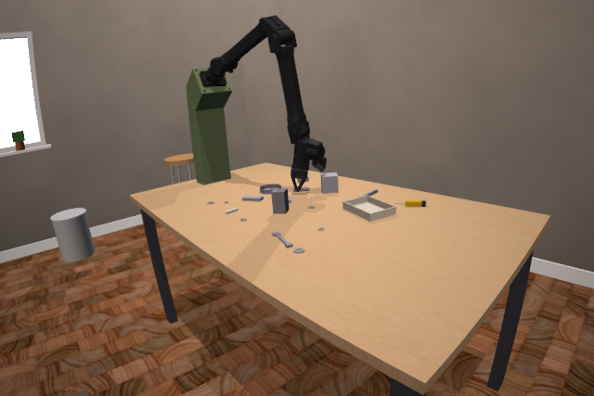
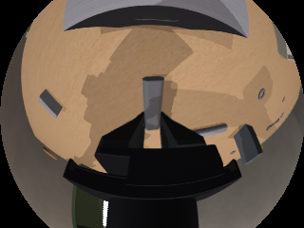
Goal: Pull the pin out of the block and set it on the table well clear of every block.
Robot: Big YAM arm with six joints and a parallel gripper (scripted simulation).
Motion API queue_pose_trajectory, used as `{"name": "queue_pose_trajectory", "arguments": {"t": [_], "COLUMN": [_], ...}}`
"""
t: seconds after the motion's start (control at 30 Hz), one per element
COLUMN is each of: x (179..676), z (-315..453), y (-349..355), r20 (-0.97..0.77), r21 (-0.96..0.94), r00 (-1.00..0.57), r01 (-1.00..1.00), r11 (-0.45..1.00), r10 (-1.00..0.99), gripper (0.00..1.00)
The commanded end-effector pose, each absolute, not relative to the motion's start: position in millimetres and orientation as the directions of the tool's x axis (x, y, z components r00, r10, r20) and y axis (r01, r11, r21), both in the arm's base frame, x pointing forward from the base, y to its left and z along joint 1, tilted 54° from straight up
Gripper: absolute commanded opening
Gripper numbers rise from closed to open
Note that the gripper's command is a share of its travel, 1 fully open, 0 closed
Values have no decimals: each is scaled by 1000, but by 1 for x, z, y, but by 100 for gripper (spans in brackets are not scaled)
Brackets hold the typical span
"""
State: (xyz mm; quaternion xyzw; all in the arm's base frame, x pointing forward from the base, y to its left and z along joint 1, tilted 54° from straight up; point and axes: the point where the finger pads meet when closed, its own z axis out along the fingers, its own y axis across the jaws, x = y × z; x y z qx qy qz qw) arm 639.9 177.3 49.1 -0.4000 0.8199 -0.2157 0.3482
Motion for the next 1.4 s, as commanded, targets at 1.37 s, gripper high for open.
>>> {"name": "queue_pose_trajectory", "arguments": {"t": [1.37], "x": [650], "z": [50], "y": [174], "r20": [-405], "r21": [-640], "r00": [-431], "r01": [-497], "r11": [586], "r10": [-807], "gripper": [40]}}
